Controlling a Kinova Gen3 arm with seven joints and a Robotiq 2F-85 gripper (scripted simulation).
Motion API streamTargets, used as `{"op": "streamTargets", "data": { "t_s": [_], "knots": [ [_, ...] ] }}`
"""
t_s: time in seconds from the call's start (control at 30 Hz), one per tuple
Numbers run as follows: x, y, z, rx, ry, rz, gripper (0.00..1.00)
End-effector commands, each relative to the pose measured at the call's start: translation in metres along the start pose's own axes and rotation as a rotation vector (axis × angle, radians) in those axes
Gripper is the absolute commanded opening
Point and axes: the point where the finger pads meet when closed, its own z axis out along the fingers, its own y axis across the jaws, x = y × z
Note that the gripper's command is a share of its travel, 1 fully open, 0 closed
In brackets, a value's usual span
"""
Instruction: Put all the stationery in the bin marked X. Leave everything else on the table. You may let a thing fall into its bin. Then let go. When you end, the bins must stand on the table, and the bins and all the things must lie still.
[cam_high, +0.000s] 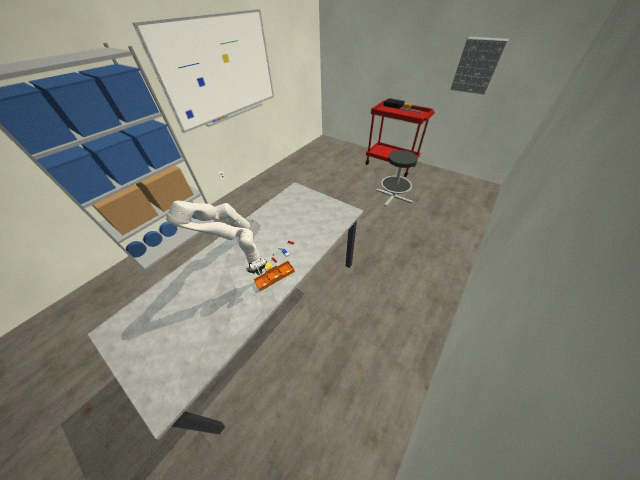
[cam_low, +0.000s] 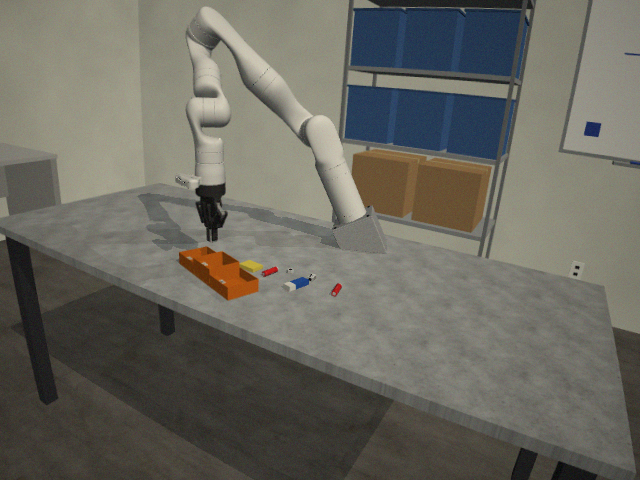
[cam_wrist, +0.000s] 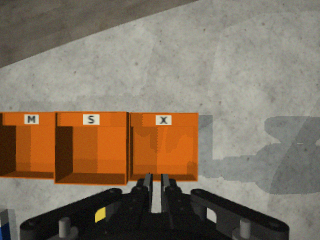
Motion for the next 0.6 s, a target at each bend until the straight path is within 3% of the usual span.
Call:
{"op": "streamTargets", "data": {
  "t_s": [0.0,0.23,0.57],
  "knots": [
    [0.006,0.004,-0.011,-0.007,0.019,0.007,0.09],
    [0.006,0.004,-0.012,-0.007,0.019,0.007,0.09],
    [0.006,-0.041,-0.012,-0.006,0.019,0.007,0.09]
  ]
}}
